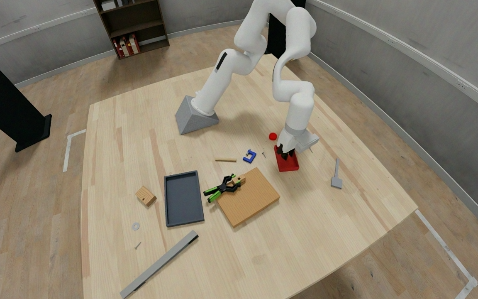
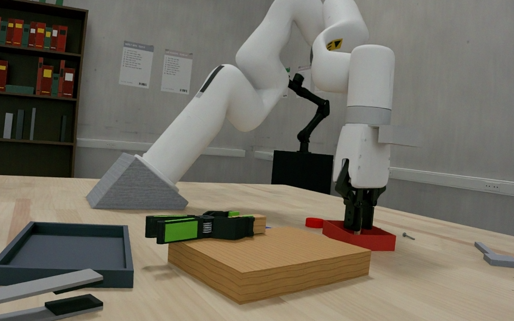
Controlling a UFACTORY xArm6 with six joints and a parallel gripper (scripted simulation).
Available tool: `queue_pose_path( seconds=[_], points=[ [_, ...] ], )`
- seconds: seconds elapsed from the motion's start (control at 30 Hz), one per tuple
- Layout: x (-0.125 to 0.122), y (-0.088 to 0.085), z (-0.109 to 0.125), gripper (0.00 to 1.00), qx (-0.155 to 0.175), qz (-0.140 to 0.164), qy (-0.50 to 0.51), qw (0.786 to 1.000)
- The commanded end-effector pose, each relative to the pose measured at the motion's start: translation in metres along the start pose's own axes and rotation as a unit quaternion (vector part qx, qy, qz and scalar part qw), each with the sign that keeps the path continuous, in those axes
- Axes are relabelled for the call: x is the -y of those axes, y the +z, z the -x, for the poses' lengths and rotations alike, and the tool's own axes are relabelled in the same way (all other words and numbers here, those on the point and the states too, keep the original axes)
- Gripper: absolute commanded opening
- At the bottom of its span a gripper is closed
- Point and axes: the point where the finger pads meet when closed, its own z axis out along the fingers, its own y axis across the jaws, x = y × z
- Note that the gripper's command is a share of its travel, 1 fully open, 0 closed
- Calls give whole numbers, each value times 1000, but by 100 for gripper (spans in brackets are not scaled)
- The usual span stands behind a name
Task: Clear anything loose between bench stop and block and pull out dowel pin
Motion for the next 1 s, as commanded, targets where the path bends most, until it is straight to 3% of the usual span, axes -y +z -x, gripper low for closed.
queue_pose_path(
  seconds=[0.0, 0.57, 0.97],
  points=[
    [0, -1, -1, 28, -2, 0, -1, 1000],
    [0, -5, -1, 28, -2, 0, -1, 1000],
    [0, -32, -1, 28, -2, 0, -1, 1000]
  ],
)
